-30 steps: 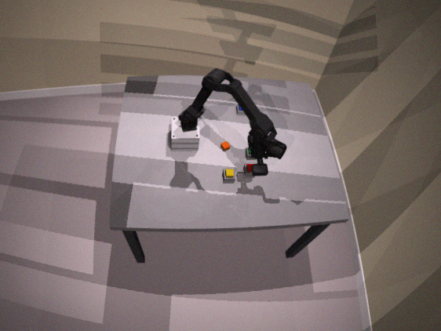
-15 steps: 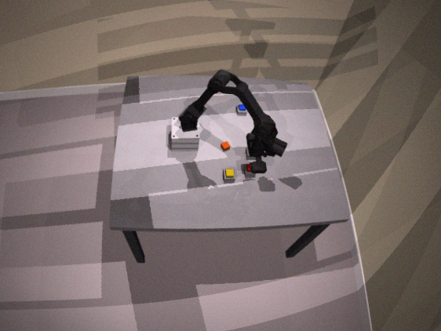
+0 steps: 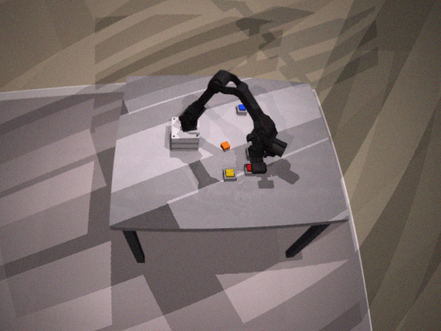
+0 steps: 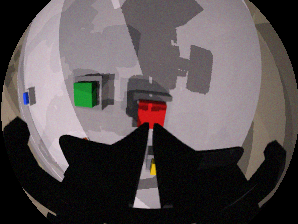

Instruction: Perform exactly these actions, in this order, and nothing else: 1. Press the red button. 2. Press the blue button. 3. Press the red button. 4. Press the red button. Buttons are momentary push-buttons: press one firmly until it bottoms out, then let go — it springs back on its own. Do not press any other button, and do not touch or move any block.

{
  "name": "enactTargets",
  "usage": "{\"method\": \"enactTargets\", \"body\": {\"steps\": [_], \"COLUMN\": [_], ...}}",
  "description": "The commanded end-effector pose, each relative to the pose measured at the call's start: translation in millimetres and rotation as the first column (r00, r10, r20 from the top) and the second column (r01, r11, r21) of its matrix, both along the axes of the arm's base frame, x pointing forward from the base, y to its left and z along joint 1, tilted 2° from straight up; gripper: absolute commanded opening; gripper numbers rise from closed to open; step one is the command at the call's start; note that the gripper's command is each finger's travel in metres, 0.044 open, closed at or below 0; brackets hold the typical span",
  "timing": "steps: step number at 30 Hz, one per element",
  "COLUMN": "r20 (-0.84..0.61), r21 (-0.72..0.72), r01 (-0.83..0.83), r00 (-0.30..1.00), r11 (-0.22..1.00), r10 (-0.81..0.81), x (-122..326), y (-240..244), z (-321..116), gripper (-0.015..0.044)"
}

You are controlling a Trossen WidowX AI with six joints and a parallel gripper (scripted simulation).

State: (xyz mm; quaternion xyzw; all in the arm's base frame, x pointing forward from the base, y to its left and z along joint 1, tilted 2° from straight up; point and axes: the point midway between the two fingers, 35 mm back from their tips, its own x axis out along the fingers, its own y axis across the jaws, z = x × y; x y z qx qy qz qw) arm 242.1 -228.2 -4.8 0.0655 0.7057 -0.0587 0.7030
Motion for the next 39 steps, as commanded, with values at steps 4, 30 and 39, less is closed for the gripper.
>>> {"method": "enactTargets", "body": {"steps": [4, 30, 39], "r20": [-0.003, -0.003, -0.003], "r21": [-0.004, -0.004, -0.004], "r01": [0.003, 0.003, 0.003], "r00": [1.000, 1.000, 1.000], "r11": [1.000, 1.000, 1.000], "r10": [-0.003, -0.003, -0.003], "x": [-0.2, -0.7, -0.7], "y": [-0.7, -0.2, -0.2], "z": [-7.5, -32.7, -32.7], "gripper": [0.0020, 0.0020, 0.0020]}}
